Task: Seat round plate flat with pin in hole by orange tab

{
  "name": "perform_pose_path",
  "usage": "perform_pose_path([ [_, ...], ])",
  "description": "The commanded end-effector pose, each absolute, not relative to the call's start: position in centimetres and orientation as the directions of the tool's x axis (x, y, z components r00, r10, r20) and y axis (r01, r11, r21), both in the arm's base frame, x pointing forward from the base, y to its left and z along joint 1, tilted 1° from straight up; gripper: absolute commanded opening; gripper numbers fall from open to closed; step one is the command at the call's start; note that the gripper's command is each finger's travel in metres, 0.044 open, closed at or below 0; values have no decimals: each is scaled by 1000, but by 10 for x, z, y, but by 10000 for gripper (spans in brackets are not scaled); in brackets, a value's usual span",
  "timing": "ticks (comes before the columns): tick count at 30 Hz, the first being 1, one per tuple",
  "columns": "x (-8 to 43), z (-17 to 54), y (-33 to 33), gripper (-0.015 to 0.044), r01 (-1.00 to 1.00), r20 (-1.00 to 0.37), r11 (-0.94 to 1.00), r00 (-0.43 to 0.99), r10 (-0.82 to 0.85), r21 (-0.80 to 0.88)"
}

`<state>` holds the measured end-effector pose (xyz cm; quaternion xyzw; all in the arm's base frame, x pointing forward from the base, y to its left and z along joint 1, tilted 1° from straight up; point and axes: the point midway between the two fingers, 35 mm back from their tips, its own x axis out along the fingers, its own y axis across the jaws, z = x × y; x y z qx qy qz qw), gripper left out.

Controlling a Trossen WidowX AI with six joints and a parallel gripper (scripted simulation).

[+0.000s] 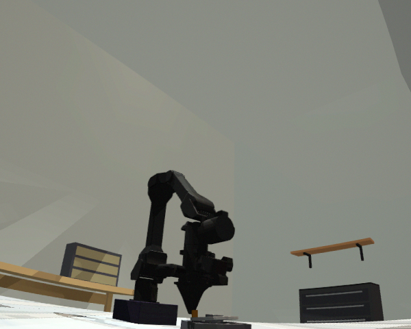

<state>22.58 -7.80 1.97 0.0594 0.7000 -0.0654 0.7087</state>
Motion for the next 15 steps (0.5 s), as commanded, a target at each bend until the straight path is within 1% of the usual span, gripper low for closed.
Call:
perform_pose_path([
  [1, 232, 22, -84, 0, 173, -1000, 985, 18, -16, -13],
  [15, 246, 24, -94, 0, 173, -1000, 985, 19, -17, -13],
])
